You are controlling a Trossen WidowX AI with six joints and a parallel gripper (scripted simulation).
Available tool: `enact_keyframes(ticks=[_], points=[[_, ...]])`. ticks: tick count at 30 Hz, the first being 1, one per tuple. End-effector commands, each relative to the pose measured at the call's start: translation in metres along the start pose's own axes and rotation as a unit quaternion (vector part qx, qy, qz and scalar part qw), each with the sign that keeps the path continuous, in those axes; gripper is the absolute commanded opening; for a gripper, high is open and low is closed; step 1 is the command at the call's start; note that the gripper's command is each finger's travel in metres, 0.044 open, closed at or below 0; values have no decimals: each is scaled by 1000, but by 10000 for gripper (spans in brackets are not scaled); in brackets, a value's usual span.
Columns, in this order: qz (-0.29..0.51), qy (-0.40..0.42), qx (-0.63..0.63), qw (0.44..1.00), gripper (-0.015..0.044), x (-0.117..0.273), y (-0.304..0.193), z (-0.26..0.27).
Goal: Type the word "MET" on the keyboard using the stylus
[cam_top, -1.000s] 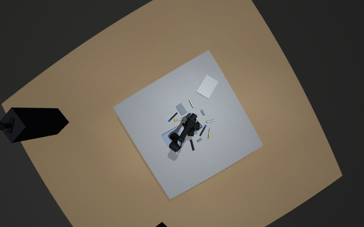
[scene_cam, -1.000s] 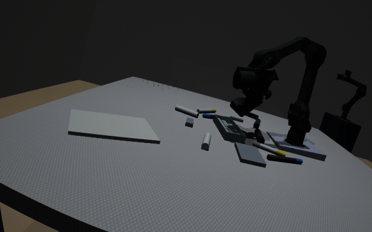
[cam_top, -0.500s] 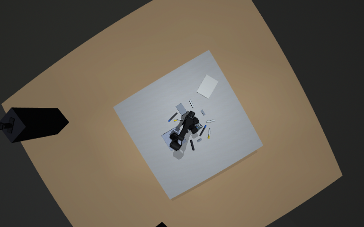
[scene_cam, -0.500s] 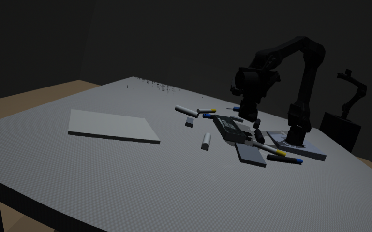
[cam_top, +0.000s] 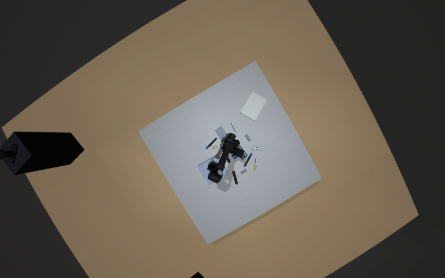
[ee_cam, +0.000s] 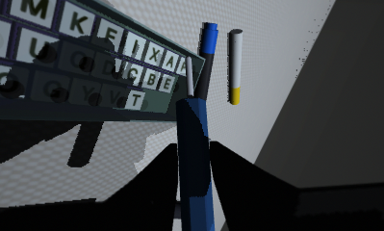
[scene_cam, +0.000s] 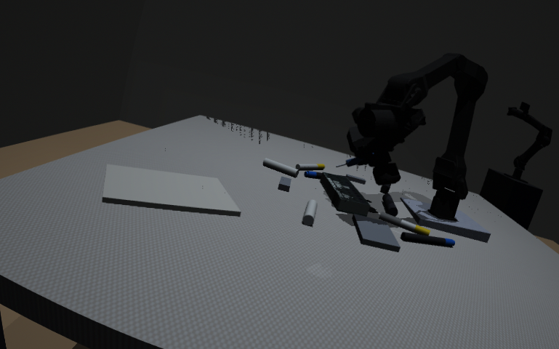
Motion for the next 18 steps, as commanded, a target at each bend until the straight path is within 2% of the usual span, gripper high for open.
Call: enact_keyframes(ticks=[1, 9, 18], points=[[-12, -14, 70, 997, 0, 5, 5, 1], [-30, -44, 223, 973, 0, 15, 13, 5], [-41, -83, 387, 918, 0, 28, 22, 10]])
Point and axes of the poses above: the point midway between the two fingers, 35 mm back from their tips, its own x axis back along the fingers, its own z axis across the jaws, y = z × x, the point moved 4 cm from there along x, back along the fingers, and after that the axes turned 10 degrees about -x, right-handed, at the moved point
